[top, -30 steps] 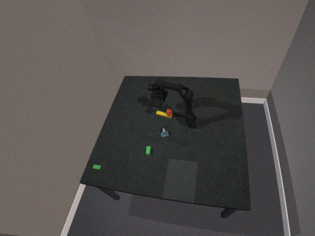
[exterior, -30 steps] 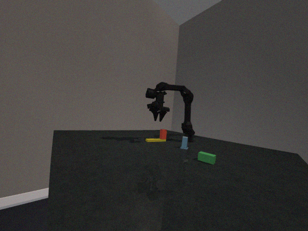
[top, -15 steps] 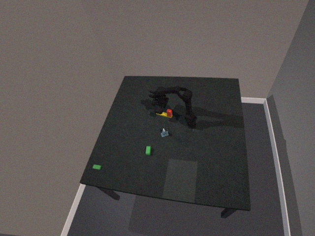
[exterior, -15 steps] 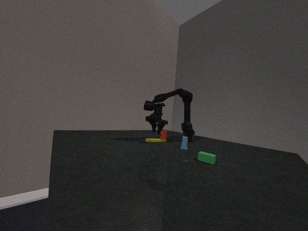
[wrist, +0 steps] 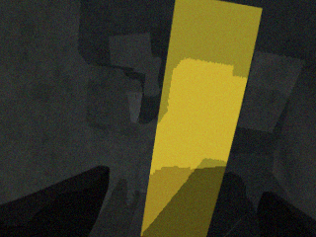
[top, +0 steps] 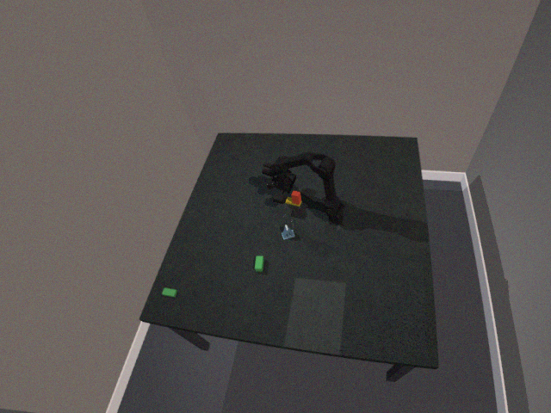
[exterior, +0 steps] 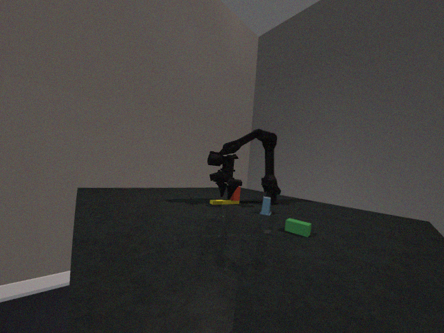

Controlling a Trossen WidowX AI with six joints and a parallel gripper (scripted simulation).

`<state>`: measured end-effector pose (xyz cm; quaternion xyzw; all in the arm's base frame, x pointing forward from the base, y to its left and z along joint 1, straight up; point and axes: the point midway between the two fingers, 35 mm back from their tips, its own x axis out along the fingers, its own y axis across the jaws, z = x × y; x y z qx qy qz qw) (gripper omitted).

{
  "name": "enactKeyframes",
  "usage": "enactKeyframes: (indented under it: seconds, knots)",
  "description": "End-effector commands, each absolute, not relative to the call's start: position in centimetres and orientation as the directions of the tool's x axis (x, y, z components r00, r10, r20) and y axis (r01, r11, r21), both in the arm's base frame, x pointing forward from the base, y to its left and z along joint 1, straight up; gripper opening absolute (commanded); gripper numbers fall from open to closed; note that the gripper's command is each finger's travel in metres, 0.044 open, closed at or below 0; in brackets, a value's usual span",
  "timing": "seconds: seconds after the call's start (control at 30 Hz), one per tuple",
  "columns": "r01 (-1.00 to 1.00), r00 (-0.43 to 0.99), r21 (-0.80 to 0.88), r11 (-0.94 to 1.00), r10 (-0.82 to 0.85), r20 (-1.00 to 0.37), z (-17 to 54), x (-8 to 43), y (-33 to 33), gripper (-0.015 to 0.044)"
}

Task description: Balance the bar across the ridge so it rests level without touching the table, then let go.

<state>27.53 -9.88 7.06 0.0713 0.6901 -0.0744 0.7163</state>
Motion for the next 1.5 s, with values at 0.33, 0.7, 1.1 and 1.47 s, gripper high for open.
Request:
enactKeyframes:
  seconds: [0.33,0.7,1.1,1.47]
  knots:
    - [0.212,0.029,-0.004,0.977,-0.011,-1.000,4.9,27.4,-9.9,0.0315]
    - [0.212,0.029,-0.004,0.977,-0.011,-1.000,4.9,27.4,-9.9,0.0315]
    - [0.205,0.030,0.000,0.979,-0.006,-1.000,4.9,27.4,-9.8,0.0137]
    - [0.206,0.030,0.000,0.979,-0.006,-1.000,5.8,27.6,-9.9,0.0000]
